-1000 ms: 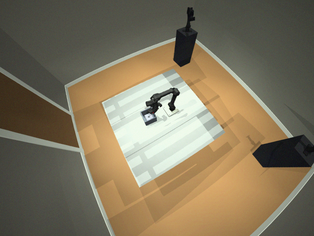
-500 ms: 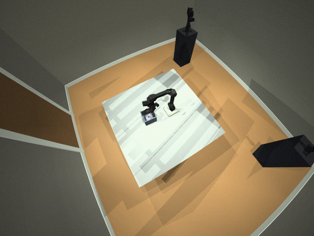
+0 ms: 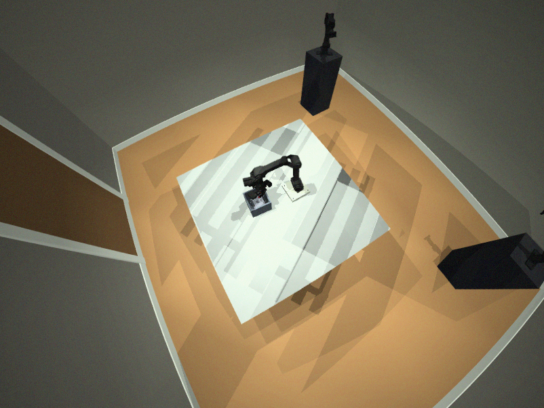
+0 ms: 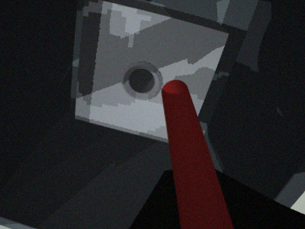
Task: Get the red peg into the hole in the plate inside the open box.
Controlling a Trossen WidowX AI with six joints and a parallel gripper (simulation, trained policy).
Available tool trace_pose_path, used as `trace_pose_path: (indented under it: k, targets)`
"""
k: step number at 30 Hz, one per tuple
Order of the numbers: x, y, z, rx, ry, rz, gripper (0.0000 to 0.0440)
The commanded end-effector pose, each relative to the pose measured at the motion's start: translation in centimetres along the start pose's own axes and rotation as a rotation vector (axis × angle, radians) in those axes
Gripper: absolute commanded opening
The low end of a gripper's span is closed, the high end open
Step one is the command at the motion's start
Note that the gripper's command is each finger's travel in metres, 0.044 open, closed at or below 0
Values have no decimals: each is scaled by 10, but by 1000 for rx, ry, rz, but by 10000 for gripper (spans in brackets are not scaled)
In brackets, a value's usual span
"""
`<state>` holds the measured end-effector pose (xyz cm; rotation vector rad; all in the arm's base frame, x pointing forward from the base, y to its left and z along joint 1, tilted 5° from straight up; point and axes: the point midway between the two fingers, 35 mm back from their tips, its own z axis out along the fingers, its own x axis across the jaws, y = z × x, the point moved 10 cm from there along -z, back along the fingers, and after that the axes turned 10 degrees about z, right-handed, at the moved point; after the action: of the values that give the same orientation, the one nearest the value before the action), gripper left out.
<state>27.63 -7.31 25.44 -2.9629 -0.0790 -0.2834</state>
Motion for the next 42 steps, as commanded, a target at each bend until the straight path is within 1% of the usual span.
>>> trace_pose_path:
  k: [1,20,22,26,28,30,33,42]
  targets:
    - [3,2,9,20,-6,-14,0]
    - [18,7,57,60,-32,-116,2]
    - [17,7,60,58,-42,-125,18]
    - [16,7,67,56,-62,-142,66]
    - [16,8,71,57,-71,-146,110]
    - [16,8,72,57,-83,-145,141]
    - [16,12,68,65,-93,-136,138]
    - [25,23,57,104,-60,-129,134]
